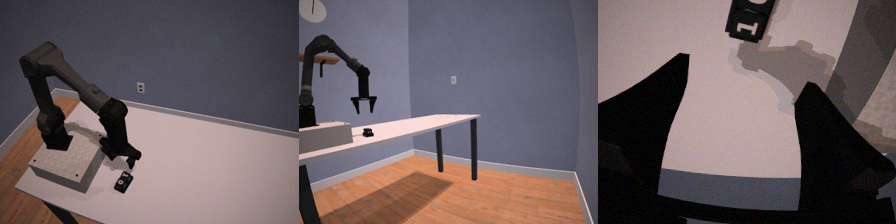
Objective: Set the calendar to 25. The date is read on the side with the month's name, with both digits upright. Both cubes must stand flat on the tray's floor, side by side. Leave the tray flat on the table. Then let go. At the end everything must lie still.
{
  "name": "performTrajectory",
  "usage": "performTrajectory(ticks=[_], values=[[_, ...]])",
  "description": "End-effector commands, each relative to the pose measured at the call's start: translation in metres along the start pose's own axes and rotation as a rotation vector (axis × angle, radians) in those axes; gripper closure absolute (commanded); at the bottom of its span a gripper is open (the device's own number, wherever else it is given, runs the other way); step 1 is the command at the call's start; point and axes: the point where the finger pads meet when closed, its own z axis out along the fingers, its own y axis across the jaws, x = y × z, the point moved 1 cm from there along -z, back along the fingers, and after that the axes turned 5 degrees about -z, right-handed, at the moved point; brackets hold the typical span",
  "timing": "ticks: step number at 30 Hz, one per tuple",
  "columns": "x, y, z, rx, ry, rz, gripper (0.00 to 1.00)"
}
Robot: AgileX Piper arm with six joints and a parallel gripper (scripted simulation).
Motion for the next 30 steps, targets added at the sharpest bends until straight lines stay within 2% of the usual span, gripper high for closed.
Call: performTrajectory(ticks=[1,13,30], values=[[0.0,0.001,-0.01,-0.006,0.001,-0.001,0.0],[0.0,0.001,-0.065,-0.006,0.001,-0.001,0.0],[0.0,0.0,-0.071,-0.002,0.001,-0.001,0.0]])
